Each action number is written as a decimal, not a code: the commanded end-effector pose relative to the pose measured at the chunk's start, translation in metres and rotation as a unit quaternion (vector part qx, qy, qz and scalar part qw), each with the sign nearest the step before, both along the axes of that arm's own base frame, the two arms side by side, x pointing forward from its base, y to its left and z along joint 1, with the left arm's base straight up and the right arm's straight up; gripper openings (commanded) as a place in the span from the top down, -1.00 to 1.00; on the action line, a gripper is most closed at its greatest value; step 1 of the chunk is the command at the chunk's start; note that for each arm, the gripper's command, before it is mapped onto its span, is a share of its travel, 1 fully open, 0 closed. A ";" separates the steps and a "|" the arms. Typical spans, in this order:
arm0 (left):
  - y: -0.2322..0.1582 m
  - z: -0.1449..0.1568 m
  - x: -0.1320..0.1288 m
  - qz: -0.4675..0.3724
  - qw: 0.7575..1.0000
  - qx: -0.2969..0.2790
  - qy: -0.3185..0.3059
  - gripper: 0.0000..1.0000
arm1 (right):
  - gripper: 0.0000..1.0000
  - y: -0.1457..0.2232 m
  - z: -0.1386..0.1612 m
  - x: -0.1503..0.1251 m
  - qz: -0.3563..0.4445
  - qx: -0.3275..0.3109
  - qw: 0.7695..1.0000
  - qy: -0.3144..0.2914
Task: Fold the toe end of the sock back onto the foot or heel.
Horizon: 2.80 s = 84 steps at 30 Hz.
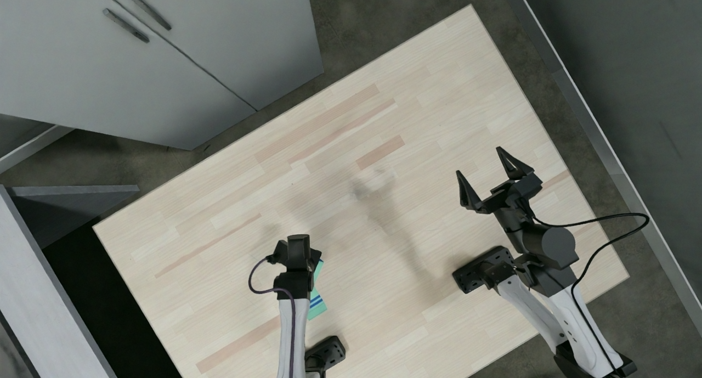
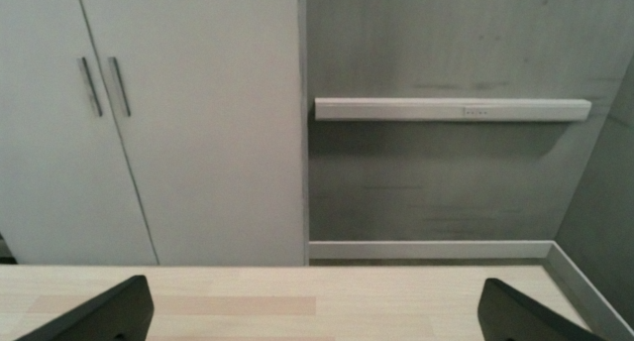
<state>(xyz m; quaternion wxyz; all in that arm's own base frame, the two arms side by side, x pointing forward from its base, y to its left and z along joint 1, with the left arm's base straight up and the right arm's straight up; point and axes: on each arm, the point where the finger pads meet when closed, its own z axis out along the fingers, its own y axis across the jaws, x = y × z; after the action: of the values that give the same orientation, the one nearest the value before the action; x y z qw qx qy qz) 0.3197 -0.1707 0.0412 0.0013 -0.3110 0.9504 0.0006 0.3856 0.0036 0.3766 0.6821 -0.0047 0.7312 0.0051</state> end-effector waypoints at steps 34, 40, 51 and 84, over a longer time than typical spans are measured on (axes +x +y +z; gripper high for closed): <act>0.015 0.021 -0.019 0.005 0.990 -0.101 -0.095 0.94 | -1.00 0.001 0.014 -0.003 0.002 -0.002 1.000 -0.018; 0.007 0.022 -0.018 0.002 0.990 -0.104 -0.093 0.94 | -1.00 0.001 0.014 -0.003 0.002 -0.002 1.000 -0.018; 0.026 0.018 -0.024 -0.017 0.979 -0.153 -0.136 0.94 | -1.00 0.001 0.014 -0.003 0.002 -0.002 1.000 -0.018; 0.038 -0.001 -0.030 -0.005 0.971 -0.185 -0.150 0.94 | -1.00 0.001 0.014 -0.003 0.002 -0.002 1.000 -0.018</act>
<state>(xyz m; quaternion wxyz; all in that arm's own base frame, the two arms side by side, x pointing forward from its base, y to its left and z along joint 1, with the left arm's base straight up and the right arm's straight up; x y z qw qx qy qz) 0.2716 -0.1194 0.0290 0.0660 -0.3080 0.9295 -0.1921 0.3856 0.0036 0.3766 0.6821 -0.0047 0.7312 0.0051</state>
